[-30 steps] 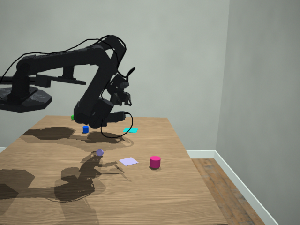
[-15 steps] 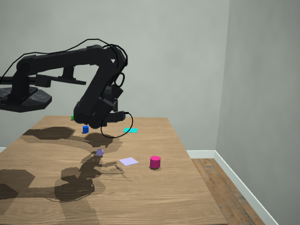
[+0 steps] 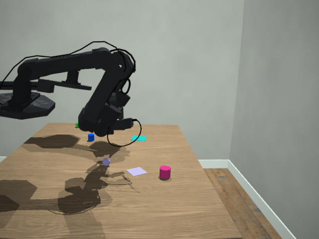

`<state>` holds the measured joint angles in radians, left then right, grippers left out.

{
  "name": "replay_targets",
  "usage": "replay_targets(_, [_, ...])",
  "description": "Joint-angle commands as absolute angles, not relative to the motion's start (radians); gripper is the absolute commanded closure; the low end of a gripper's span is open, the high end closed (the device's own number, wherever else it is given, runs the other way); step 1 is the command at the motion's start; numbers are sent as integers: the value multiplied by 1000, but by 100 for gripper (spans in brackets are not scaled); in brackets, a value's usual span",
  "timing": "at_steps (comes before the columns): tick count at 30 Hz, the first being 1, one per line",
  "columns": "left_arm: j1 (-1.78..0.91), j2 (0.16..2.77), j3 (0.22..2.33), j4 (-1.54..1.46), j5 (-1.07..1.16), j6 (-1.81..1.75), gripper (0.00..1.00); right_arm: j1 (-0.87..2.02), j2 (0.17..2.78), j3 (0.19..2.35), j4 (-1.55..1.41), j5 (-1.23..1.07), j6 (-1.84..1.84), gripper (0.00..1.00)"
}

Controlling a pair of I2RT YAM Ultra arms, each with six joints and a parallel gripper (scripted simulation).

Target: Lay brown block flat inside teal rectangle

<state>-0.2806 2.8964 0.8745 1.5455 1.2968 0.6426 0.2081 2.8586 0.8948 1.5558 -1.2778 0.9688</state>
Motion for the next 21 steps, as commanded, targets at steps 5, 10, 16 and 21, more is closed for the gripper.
replay_targets(5, [-304,2900,896,1565,1303,618,36,202,2869,912,1567,-1278,973,73])
replay_targets(10, [-334,2895,904,1567,1270,601,36,202,2869,912,1567,-1278,973,73])
replay_targets(16, [-372,2891,918,1567,1237,579,36,202,2869,912,1567,-1278,973,73])
replay_targets(21, [-404,2889,932,1568,1210,558,36,202,2869,912,1567,-1278,973,73])
